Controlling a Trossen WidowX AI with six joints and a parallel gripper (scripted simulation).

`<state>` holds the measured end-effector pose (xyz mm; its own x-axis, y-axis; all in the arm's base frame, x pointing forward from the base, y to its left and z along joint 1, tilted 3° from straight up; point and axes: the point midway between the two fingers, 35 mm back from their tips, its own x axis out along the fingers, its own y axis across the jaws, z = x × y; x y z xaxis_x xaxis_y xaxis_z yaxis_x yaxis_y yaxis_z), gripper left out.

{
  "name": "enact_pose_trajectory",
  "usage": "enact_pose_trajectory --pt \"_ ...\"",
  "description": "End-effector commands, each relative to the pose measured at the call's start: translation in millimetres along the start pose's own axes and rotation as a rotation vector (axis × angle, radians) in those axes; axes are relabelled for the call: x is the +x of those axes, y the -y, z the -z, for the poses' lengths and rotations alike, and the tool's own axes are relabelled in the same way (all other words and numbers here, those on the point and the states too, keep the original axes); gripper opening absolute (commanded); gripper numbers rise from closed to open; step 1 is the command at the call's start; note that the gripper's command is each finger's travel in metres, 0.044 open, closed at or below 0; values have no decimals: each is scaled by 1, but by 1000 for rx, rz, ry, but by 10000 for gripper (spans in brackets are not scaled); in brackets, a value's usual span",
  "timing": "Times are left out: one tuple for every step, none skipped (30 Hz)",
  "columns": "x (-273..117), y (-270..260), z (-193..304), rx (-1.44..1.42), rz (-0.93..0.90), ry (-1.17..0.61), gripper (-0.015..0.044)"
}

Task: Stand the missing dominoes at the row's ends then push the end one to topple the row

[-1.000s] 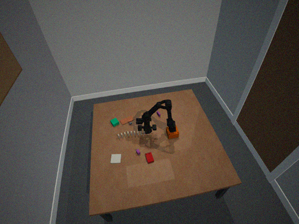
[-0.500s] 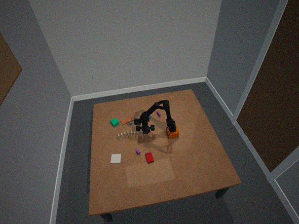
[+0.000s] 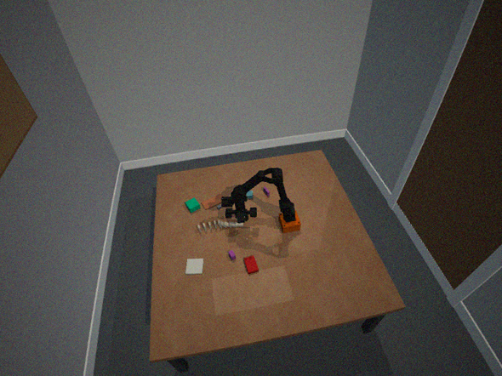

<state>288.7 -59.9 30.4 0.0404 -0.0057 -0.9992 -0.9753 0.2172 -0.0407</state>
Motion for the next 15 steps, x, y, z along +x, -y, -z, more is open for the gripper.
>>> enact_pose_trajectory --pt "-35 17 -5 -37 31 -1 0" --pt "-38 18 -5 -43 31 -2 0" --pt "-39 18 -5 -46 31 -3 0" --pt "-39 18 -5 -46 31 -3 0" --pt "-39 18 -5 -46 31 -3 0" --pt "-39 18 -5 -46 31 -3 0" --pt "-39 18 -5 -46 31 -3 0" --pt "-39 18 -5 -46 31 -3 0" --pt "-39 18 -5 -46 31 -3 0" --pt "-39 18 -5 -46 31 -3 0" --pt "-39 18 -5 -46 31 -3 0" --pt "-39 18 -5 -46 31 -3 0" --pt "-39 18 -5 -46 31 -3 0" --pt "-39 18 -5 -46 31 -3 0" --pt "-39 18 -5 -46 31 -3 0"
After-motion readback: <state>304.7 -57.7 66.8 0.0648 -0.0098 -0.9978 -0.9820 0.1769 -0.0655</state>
